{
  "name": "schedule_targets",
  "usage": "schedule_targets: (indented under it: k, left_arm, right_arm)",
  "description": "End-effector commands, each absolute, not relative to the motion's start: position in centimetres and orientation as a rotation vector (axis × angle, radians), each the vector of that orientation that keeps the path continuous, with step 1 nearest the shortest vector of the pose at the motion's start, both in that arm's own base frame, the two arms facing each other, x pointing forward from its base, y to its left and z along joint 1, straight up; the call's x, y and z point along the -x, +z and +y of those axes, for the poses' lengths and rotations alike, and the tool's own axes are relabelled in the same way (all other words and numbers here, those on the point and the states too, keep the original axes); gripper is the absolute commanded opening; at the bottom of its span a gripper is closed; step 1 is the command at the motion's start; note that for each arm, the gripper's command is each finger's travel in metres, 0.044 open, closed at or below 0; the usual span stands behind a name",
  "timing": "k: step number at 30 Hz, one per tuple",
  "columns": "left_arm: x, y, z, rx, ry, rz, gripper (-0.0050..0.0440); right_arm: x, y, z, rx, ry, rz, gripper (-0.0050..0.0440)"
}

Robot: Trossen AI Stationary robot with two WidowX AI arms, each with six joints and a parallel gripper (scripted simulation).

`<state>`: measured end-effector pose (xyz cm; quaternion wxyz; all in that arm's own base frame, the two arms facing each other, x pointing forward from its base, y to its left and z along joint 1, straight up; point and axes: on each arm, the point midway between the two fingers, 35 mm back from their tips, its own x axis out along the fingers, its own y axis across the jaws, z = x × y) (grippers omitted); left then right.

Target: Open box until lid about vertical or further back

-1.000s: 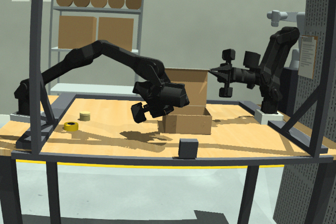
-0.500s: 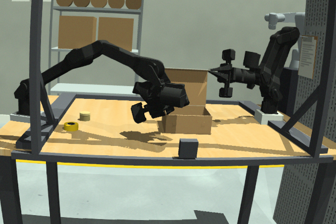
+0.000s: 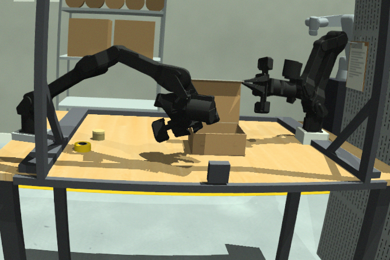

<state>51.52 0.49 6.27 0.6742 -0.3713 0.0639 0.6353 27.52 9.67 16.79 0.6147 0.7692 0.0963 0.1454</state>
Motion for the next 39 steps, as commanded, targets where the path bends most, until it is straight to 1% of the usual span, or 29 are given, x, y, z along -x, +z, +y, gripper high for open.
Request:
schedule_targets:
  k: [1, 2, 4, 6, 17, 20, 23, 28, 34, 36, 39]
  left_arm:
    - [-50.9, 8.5, 3.6, 0.934, 1.452, 0.194, 0.0060]
    - [-50.9, 8.5, 3.6, 0.934, 1.452, 0.194, 0.0060]
    - [-50.1, 9.3, 6.0, 1.006, 1.463, 0.261, 0.0060]
    - [-49.5, 10.8, 8.0, 1.087, 1.448, 0.305, 0.0060]
    - [-45.6, 12.0, 12.8, 1.252, 1.384, 0.453, 0.0060]
    - [-45.4, 12.4, 13.3, 1.278, 1.359, 0.454, 0.0060]
    - [-43.3, 13.9, 15.3, 1.366, 1.268, 0.492, 0.0060]
    - [-40.5, 14.8, 16.8, 1.437, 1.154, 0.519, 0.0060]
    - [-36.8, 16.6, 18.3, 1.495, 0.957, 0.499, 0.0060]
    - [-36.8, 16.6, 18.3, 1.495, 0.957, 0.499, 0.0060]
    - [-34.9, 17.3, 18.7, 1.500, 0.855, 0.473, 0.0060]
  right_arm:
    - [-27.6, 17.3, 9.7, -1.775, 0.351, 0.209, 0.0009]
    - [-27.6, 17.3, 9.7, -1.775, 0.351, 0.209, 0.0009]
    - [-27.6, 17.3, 9.7, -1.775, 0.351, 0.209, 0.0009]
    - [-27.6, 17.3, 9.7, -1.775, 0.351, 0.209, 0.0009]
    - [-27.6, 17.3, 9.7, -1.775, 0.351, 0.209, 0.0009]
    - [-27.6, 17.3, 9.7, -1.775, 0.351, 0.209, 0.0009]
    - [-27.6, 17.3, 9.7, -1.775, 0.351, 0.209, 0.0009]
    - [-27.6, 17.3, 9.7, -1.775, 0.351, 0.209, 0.0009]
    - [-27.6, 17.3, 9.7, -1.775, 0.351, 0.209, 0.0009]
    - [-27.6, 17.3, 9.7, -1.775, 0.351, 0.209, 0.0009]
    - [-27.6, 17.3, 9.7, -1.775, 0.351, 0.209, 0.0009]
